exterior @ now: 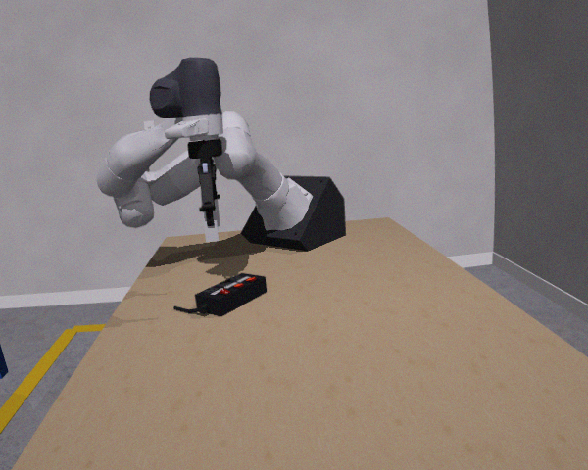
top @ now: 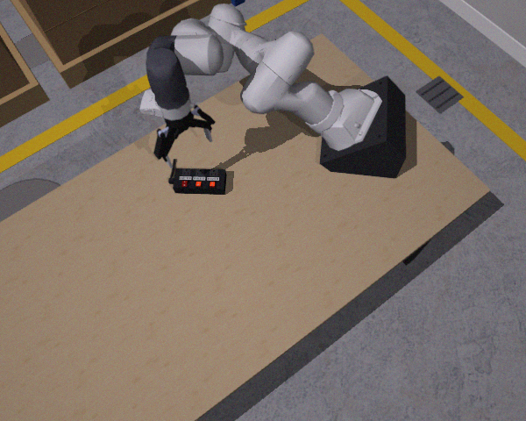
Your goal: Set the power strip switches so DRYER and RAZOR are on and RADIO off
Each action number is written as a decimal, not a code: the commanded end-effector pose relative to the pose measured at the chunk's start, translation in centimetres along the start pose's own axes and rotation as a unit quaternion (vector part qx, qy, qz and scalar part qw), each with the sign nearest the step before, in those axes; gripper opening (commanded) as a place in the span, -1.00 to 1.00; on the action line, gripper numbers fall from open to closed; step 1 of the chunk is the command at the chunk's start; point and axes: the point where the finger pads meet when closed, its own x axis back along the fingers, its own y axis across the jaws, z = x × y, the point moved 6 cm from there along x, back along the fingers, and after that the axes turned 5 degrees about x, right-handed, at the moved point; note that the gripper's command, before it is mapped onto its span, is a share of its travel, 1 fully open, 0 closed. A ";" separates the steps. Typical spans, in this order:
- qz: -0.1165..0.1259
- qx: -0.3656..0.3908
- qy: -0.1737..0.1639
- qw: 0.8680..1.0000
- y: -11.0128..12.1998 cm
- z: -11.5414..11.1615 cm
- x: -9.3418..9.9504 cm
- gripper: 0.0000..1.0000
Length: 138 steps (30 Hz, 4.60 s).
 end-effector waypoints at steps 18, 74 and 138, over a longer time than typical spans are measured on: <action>-0.006 0.346 0.004 0.938 -5.0 -0.5 -4.5 -1.00; 0.000 0.415 0.002 0.910 -4.9 -0.4 -6.4 -1.00; 0.000 0.415 0.002 0.910 -5.0 -0.3 -9.0 -1.00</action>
